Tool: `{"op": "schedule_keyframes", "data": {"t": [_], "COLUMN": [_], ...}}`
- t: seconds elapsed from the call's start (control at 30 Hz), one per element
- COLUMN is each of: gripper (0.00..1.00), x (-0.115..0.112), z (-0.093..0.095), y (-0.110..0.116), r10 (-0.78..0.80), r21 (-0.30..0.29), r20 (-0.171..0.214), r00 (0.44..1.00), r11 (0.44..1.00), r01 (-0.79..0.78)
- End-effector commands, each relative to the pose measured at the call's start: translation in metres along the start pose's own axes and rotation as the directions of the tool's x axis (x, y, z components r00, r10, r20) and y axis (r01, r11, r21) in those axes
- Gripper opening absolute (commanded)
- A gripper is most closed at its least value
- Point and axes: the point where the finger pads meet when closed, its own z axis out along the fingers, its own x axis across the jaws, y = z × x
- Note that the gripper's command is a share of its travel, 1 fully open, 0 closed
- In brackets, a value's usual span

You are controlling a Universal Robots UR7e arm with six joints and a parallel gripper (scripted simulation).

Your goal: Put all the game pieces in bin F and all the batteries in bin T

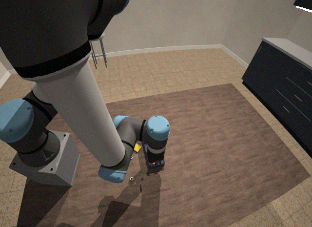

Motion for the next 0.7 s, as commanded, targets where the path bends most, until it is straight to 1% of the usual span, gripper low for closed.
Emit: {"op": "schedule_keyframes", "data": {"t": [0.0, 0.23, 0.47, 0.5, 0.57, 0.63, 0.67], "gripper": [0.60, 0.60, 0.60, 0.79, 0.79, 0.79, 0.79], "x": [0.000, 0.000, 0.000, -0.003, -0.011, -0.018, -0.018], "z": [-0.008, -0.014, -0.014, -0.015, -0.015, -0.016, -0.016], "y": [0.000, 0.000, 0.000, -0.007, -0.022, -0.037, -0.037], "r10": [0.000, 0.000, 0.000, -0.050, -0.150, -0.198, -0.198], "r21": [0.000, 0.000, 0.000, -0.001, -0.001, -0.001, -0.001], "r20": [-0.001, -0.001, -0.001, -0.001, -0.001, -0.001, -0.001], "r00": [1.000, 1.000, 1.000, 0.999, 0.989, 0.980, 0.980], "r11": [1.000, 1.000, 1.000, 0.999, 0.989, 0.980, 0.980], "r01": [0.000, 0.000, 0.000, 0.050, 0.150, 0.198, 0.198]}}
